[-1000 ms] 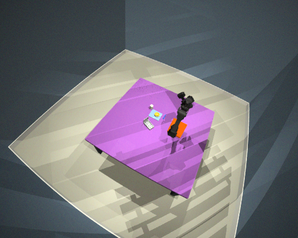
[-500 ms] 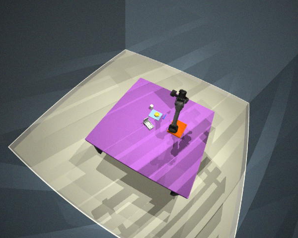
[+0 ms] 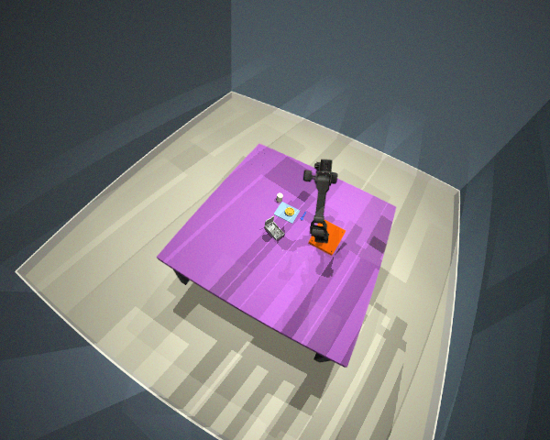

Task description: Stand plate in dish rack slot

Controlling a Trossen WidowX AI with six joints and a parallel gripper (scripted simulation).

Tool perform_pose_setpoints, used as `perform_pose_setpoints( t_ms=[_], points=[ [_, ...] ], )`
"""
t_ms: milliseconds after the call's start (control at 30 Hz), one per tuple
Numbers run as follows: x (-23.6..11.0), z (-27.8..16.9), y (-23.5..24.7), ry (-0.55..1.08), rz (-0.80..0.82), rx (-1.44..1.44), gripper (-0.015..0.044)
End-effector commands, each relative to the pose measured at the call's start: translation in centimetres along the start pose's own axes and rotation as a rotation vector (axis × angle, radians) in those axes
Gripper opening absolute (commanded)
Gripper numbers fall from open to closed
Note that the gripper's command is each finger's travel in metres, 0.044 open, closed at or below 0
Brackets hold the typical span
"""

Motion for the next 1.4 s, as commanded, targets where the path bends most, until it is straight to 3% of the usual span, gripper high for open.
perform_pose_setpoints(
  t_ms=[0,967,1367],
  points=[
    [2.1,-0.3,0.9,0.085,0.021,-0.101,0.04],
    [16.6,-5.8,7.6,0.655,0.298,-0.834,0.04],
    [20.7,-9.0,9.2,0.825,0.443,-1.028,0.04]
  ],
)
Point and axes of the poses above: the point midway between the two fingers, 35 mm back from their tips, its own x axis out along the fingers, its own y axis across the jaws, z = x × y, the point moved 10 cm from there along -x, back along the fingers, and after that the axes turned 5 degrees about x, right-handed, at the moved point
